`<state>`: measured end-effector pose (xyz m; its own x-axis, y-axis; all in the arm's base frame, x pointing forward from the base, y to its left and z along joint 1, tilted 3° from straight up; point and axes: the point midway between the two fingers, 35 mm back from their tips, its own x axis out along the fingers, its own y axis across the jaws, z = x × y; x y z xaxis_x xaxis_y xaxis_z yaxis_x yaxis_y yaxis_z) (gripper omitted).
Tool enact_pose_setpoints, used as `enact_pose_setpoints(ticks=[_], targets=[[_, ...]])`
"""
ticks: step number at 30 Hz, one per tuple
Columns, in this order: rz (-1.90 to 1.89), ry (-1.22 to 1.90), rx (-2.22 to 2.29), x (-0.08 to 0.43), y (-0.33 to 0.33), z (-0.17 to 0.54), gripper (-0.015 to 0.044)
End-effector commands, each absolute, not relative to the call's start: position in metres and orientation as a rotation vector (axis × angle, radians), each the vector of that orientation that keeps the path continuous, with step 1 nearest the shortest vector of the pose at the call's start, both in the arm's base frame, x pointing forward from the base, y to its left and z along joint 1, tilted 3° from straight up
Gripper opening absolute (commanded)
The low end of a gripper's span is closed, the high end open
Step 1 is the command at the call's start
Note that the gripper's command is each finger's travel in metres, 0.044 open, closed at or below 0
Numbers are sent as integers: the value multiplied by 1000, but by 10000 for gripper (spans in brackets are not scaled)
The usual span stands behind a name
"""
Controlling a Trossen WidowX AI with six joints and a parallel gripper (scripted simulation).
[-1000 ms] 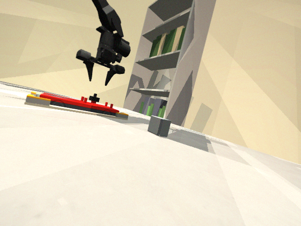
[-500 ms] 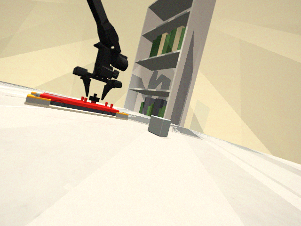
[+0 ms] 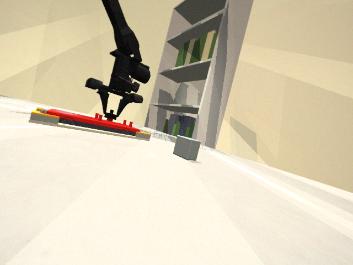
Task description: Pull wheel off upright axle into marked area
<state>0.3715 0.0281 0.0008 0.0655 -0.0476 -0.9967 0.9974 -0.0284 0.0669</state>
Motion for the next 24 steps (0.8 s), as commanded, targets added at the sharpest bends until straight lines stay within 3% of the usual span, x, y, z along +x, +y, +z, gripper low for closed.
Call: enact_pose_setpoints(ticks=[1,24], targets=[[-1204,1112,1227,371,28,2,0],[-1203,1114,1227,371,29,10,0]])
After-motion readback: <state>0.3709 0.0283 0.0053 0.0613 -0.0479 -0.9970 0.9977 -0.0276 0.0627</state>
